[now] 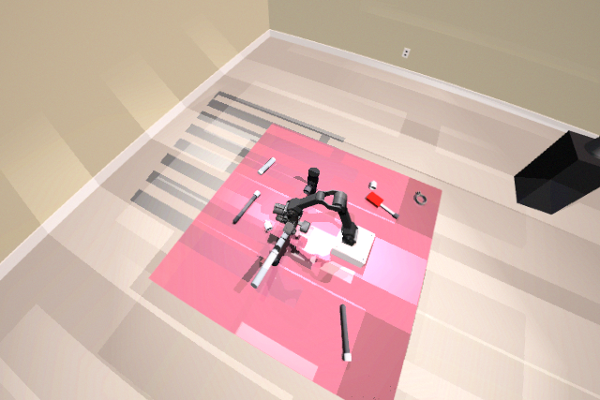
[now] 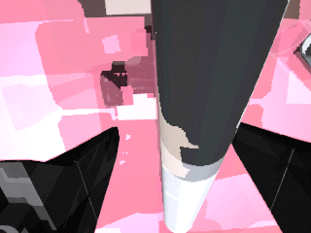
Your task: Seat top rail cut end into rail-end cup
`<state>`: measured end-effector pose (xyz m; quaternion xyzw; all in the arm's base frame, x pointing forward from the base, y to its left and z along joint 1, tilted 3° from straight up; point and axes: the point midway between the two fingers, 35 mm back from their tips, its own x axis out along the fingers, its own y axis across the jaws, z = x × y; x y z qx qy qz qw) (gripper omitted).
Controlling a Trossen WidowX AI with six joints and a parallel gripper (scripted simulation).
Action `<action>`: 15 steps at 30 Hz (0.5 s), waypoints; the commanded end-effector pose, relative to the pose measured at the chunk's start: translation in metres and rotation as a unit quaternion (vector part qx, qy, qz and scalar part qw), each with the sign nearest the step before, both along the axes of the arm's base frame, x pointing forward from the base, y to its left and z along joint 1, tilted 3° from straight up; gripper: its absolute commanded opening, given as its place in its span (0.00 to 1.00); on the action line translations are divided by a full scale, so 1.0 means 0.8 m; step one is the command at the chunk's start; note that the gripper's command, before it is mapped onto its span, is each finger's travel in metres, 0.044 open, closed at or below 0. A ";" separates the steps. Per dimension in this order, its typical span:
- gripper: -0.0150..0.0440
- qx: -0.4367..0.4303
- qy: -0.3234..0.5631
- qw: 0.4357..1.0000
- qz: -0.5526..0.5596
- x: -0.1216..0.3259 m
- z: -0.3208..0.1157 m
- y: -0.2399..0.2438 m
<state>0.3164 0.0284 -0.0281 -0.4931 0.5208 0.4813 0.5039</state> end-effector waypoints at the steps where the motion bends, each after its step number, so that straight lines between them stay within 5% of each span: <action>1: 0.73 0.002 0.004 1.000 0.002 -0.003 -0.003 0.001; 4: 0.60 0.002 0.004 1.000 0.002 -0.003 -0.003 0.001; 15: 0.48 0.002 0.004 1.000 0.002 -0.003 -0.003 0.001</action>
